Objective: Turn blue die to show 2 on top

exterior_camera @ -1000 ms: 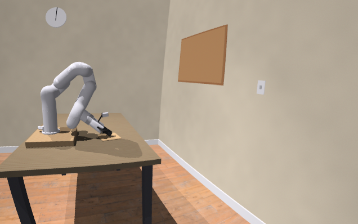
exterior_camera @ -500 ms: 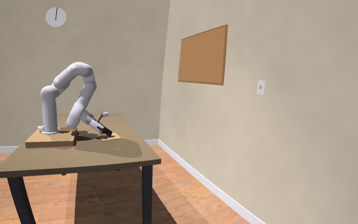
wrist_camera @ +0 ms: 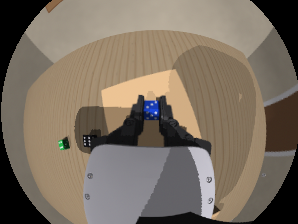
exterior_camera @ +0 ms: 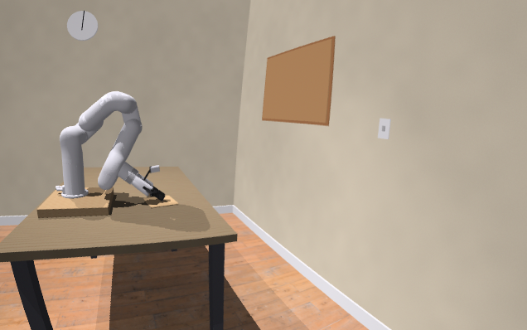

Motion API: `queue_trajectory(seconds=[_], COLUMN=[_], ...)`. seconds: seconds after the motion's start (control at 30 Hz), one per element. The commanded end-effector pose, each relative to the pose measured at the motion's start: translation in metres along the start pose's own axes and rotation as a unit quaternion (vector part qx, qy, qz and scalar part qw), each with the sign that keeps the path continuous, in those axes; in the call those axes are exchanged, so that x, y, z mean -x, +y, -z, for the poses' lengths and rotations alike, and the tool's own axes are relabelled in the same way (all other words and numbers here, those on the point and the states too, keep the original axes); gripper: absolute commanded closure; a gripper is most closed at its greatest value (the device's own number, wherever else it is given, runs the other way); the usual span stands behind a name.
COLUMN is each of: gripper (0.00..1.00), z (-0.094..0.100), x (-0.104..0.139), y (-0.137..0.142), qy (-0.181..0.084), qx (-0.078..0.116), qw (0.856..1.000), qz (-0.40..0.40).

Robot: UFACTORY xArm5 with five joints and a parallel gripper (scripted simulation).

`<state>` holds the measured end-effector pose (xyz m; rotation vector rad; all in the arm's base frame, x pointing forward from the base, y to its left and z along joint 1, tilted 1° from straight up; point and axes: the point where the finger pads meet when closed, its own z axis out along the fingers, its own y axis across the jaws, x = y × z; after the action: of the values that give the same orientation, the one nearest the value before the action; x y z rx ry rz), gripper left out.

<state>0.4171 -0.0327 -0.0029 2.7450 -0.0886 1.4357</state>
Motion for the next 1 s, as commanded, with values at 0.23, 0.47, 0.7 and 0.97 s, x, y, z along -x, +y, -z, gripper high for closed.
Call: queue_trajectory(seconds=[0.23,0.47,0.7,0.97], gripper=[0.81,0.68,0.64,0.64], z=[0.0001,0.0001,0.0001,0.0001], x=[-0.0008,-0.0008,-0.0008,-0.0008], y=[0.0,0.0,0.0,0.0], qy=[0.001,0.001,0.001,0.001], qx=[0.0,0.0,0.0,0.0], qw=[1.0,1.0,1.0,1.0], qz=[0.0,0.0,0.0,0.0])
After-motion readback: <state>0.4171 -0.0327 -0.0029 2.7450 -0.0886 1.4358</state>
